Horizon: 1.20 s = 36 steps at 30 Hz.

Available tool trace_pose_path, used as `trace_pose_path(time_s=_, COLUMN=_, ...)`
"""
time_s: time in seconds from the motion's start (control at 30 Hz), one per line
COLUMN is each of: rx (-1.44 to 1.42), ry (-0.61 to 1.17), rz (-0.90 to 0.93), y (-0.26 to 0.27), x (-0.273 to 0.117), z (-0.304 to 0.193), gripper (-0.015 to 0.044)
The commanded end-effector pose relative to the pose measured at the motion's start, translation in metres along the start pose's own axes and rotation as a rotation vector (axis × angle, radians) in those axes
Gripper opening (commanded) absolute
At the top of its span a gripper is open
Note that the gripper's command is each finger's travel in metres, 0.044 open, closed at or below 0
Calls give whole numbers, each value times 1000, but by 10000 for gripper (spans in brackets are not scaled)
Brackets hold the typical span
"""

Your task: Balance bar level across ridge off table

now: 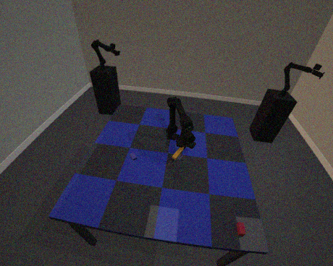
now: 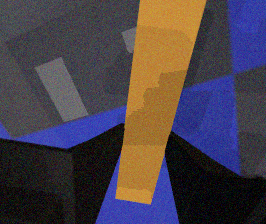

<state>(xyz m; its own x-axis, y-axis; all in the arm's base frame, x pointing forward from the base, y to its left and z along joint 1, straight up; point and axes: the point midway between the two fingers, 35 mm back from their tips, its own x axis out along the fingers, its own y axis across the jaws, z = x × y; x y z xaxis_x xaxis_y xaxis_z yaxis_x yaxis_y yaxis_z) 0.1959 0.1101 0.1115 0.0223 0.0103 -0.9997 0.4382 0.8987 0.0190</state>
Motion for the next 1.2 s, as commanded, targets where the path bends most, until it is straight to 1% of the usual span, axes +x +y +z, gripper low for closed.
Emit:
trace_pose_path(time_s=0.0, rx=0, ry=0, rz=0, y=0, x=0, z=0, gripper=0)
trace_pose_path(time_s=0.9, rx=0, ry=0, rz=0, y=0, x=0, z=0, gripper=0)
trace_pose_path(time_s=1.1, rx=0, ry=0, rz=0, y=0, x=0, z=0, gripper=157)
trace_pose_path(time_s=1.17, rx=0, ry=0, rz=0, y=0, x=0, z=0, gripper=167)
